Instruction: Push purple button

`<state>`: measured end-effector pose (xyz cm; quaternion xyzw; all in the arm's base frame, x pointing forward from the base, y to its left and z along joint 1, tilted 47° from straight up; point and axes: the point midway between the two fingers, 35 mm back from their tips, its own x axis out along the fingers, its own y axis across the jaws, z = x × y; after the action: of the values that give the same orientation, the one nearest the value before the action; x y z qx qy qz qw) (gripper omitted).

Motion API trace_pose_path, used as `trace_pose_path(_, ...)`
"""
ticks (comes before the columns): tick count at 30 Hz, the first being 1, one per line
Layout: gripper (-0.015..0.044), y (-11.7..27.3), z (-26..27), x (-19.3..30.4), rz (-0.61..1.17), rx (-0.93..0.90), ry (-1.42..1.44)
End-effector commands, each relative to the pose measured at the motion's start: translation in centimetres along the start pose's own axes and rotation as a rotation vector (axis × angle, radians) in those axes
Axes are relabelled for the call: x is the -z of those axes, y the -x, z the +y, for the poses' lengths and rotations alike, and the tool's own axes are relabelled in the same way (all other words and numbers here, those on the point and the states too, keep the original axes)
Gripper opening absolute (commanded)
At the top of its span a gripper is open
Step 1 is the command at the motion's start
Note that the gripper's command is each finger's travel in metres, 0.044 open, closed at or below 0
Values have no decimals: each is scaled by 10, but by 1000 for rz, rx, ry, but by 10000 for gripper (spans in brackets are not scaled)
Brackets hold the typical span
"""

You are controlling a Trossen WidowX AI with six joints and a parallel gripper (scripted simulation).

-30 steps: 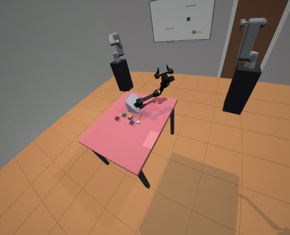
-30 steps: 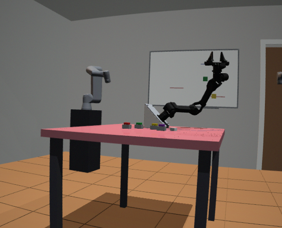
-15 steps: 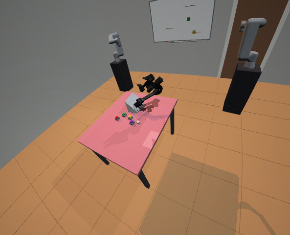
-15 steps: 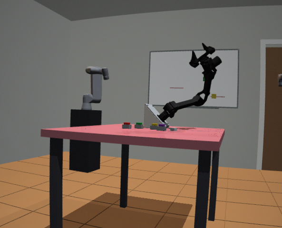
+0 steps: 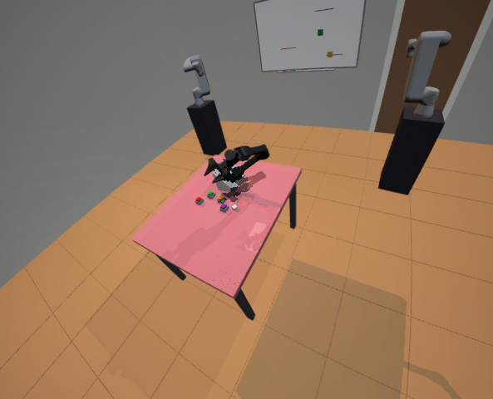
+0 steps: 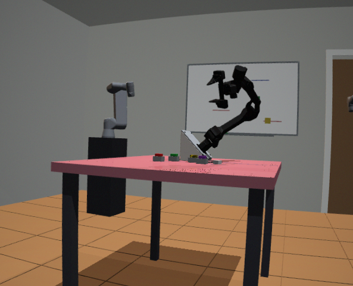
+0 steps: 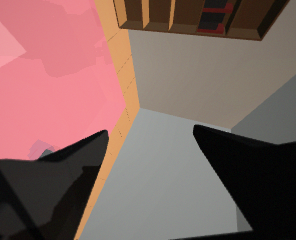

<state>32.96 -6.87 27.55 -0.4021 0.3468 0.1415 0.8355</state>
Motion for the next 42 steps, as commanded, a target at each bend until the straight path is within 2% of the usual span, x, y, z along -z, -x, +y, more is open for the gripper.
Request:
trace_pose_path(1, 400, -46, 61, 17, 58, -360, -213)
trace_pose_path(7, 400, -70, 158, 32, 279, -949, -697)
trace_pose_path(10, 400, -68, 183, 32, 401, -1135, -892)
trace_pose_path(13, 400, -67, 189, 32, 441, -1186, -951)
trace_pose_path(22, 400, -67, 189, 32, 441, -1186, -951)
trace_pose_path(29, 216, -88, 244, 21, 439, -1188, -952)
trace_pose_path(36, 32, -88, 246, 20, 439, -1188, -952)
trace_pose_path(42, 20, -88, 246, 20, 439, -1188, -952)
